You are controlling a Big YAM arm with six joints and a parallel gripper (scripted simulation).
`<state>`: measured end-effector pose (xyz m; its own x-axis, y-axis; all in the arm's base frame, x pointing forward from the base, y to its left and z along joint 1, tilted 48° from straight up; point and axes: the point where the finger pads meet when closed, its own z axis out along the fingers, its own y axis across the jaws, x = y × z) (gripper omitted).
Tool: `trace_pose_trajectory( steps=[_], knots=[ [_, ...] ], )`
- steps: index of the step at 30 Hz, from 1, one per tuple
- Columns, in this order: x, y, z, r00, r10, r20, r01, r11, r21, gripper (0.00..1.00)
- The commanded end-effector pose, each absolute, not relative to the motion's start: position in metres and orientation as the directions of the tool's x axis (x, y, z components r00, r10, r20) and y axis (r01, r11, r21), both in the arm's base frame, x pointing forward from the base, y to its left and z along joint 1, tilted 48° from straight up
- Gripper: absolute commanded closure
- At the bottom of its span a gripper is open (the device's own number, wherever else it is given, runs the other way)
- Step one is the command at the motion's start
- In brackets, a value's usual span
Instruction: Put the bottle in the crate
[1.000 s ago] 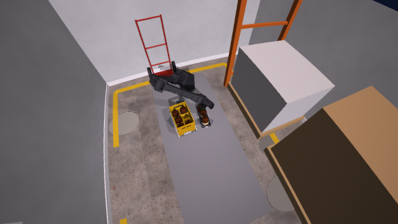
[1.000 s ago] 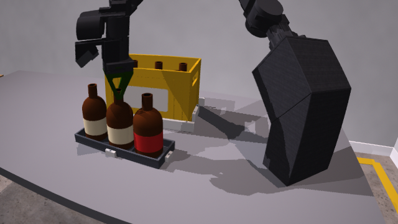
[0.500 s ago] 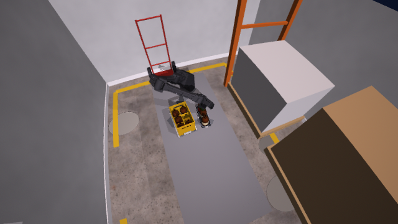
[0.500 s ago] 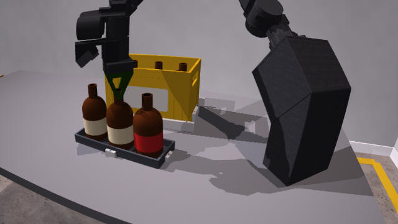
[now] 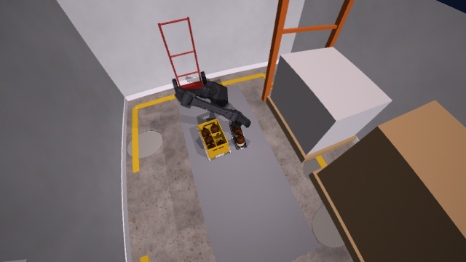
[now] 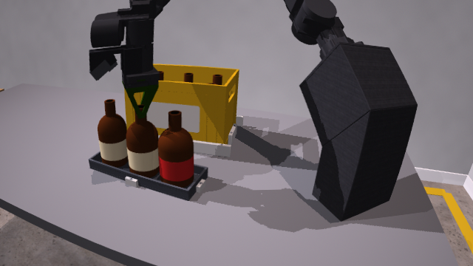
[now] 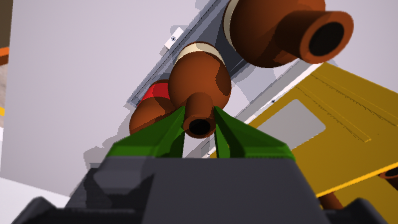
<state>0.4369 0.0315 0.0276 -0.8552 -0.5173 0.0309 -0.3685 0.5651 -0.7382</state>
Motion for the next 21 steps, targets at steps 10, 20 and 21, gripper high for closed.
trace_pose_trajectory(
  steps=[10, 20, 21],
  knots=[
    [0.445, 0.05, 0.047, -0.848, -0.53, -0.011, -0.348, 0.571, -0.743, 1.0],
    [0.442, 0.056, 0.054, -0.848, -0.53, -0.012, -0.347, 0.571, -0.744, 1.0],
    [0.442, 0.056, 0.055, -0.848, -0.53, -0.012, -0.347, 0.572, -0.743, 1.0]
  ],
)
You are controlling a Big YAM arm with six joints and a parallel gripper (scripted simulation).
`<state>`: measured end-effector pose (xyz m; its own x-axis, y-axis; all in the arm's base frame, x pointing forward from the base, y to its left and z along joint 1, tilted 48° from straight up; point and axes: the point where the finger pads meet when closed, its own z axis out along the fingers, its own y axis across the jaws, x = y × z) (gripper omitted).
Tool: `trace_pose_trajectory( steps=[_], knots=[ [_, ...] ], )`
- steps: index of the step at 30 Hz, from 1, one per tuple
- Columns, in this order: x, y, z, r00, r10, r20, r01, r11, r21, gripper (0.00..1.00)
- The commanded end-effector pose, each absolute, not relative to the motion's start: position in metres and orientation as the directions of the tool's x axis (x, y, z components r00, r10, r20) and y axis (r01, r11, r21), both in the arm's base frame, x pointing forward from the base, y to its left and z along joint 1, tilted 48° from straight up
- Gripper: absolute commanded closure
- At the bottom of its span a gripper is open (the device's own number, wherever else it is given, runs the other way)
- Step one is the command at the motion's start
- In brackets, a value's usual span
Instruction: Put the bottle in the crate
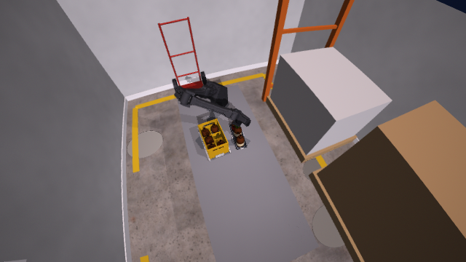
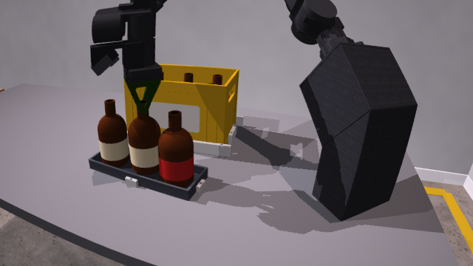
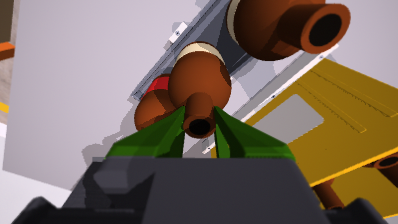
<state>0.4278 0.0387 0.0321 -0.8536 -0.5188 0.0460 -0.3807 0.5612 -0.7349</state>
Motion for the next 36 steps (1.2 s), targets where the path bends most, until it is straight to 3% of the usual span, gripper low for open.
trace_pose_trajectory(
  steps=[1, 36],
  knots=[
    [0.441, 0.057, 0.056, -0.848, -0.53, -0.012, -0.347, 0.572, -0.744, 1.0],
    [0.434, 0.072, 0.071, -0.847, -0.532, -0.012, -0.348, 0.572, -0.742, 1.0]
  ],
)
